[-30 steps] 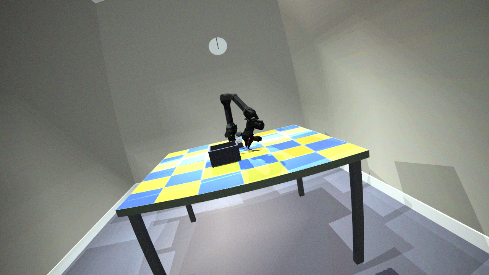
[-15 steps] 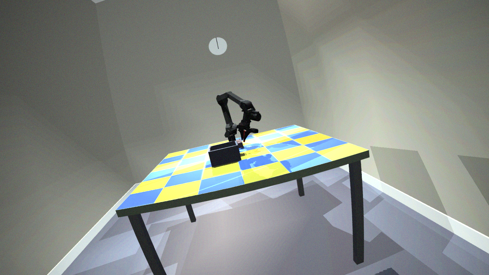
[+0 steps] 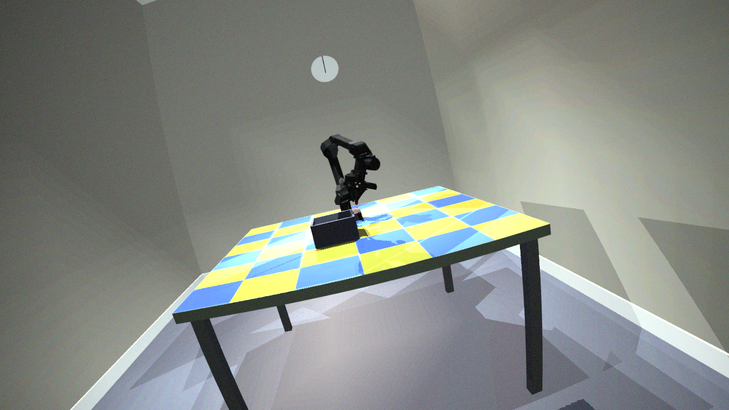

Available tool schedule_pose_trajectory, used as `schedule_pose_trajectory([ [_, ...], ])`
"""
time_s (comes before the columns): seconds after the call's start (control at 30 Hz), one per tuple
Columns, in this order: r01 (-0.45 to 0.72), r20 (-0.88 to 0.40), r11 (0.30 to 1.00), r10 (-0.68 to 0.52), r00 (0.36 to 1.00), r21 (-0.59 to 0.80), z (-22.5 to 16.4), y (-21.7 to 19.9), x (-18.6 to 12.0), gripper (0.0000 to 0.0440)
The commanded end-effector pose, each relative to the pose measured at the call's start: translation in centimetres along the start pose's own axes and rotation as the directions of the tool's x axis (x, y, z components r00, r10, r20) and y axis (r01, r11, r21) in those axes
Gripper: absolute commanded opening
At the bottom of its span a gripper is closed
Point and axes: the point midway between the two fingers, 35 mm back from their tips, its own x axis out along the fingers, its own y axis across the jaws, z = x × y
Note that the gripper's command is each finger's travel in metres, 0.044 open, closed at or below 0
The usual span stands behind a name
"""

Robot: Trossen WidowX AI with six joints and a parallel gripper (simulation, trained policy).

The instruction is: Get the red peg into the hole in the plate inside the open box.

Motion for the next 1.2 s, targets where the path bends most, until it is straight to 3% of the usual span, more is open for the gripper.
schedule_pose_trajectory([
  [0.0,-0.018,0.019,0.999,0.017,1.0,0.049,1.7,0.1,-0.2,0.0],
  [0.6,-0.025,0.052,0.978,0.015,0.999,0.208,9.0,-0.3,2.7,0.0],
  [1.17,-0.048,0.018,0.985,0.046,0.999,0.166,13.8,-0.7,7.6,0.0001],
])
